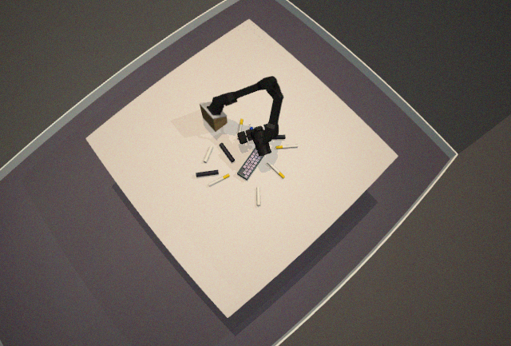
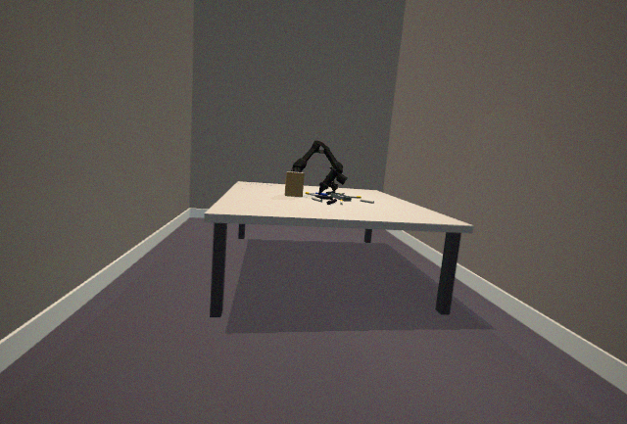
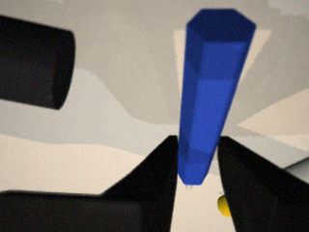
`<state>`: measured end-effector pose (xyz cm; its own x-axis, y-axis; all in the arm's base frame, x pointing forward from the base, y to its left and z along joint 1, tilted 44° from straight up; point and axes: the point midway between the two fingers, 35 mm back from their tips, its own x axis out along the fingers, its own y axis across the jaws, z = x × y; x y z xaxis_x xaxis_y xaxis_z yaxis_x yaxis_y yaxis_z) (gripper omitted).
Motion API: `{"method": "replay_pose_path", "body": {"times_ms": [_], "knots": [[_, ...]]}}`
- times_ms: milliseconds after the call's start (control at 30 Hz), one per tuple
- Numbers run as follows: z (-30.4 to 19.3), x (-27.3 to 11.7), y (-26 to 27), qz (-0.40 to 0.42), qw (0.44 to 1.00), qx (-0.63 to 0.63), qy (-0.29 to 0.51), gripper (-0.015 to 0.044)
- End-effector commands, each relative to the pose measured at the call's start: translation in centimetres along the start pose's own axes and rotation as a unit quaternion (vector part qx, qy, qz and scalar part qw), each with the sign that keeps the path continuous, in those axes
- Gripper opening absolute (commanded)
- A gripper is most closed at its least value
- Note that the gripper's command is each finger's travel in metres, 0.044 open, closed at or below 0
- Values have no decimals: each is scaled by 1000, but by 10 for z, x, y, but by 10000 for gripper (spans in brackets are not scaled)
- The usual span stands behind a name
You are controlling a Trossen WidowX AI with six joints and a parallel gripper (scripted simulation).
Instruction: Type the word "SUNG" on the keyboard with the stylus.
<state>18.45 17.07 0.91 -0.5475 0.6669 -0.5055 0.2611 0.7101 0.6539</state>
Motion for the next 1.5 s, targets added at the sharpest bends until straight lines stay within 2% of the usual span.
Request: {"method": "replay_pose_path", "body": {"times_ms": [0, 300, 600, 833, 1467], "knots": [[0, 0, 0, -1, 1000, 0, 0, 5], [-1, -3, 0, -1, 1000, 0, -1, 0], [-24, -43, 0, -1, 1000, 0, -1, 0], [-21, -41, -1, 3, 1000, 4, -3, 0], [38, -39, -56, -52, 981, -23, -184, 0]]}}
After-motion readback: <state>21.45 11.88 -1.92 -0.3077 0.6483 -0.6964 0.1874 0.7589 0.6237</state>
